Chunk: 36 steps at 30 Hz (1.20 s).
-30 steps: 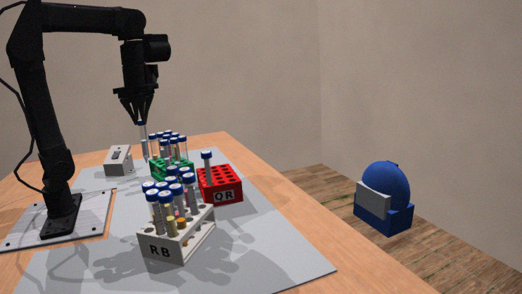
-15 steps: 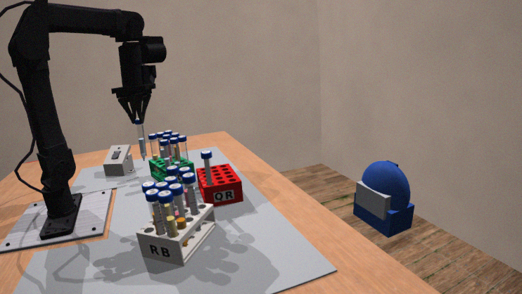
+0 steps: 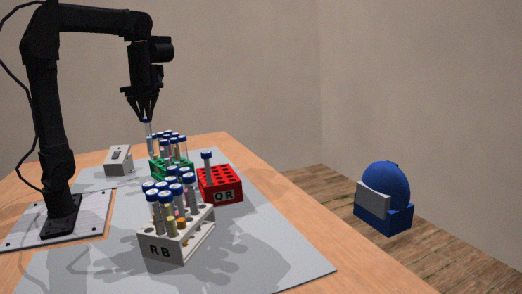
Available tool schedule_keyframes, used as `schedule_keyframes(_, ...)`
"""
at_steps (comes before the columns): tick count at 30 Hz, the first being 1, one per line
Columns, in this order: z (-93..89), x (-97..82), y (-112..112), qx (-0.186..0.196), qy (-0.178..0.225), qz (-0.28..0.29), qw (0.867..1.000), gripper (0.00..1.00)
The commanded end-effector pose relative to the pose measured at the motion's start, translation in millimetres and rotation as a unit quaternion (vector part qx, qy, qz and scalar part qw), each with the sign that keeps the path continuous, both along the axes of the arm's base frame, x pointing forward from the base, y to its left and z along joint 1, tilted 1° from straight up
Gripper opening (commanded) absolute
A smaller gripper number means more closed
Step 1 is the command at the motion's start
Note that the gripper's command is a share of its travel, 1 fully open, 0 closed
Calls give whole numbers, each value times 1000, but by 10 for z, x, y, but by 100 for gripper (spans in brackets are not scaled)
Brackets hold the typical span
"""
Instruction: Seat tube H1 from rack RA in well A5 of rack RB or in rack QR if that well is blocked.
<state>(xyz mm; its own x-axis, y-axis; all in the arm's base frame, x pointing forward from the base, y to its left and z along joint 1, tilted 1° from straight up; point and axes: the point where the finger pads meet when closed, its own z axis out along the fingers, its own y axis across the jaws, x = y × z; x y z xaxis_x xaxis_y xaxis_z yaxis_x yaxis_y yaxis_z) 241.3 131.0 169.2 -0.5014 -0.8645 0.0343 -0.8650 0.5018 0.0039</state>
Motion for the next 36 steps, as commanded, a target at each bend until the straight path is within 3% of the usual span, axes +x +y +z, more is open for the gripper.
schedule_keyframes(1, 67, 132, 25, 9, -18, -1, 1000, 0)
schedule_keyframes(8, 65, 206, 36, 7, -13, -1, 1000, 0)
schedule_keyframes(9, 62, 149, 41, 7, -12, 0, 1000, 0)
schedule_keyframes(36, 62, 149, 41, 7, -12, 0, 1000, 0)
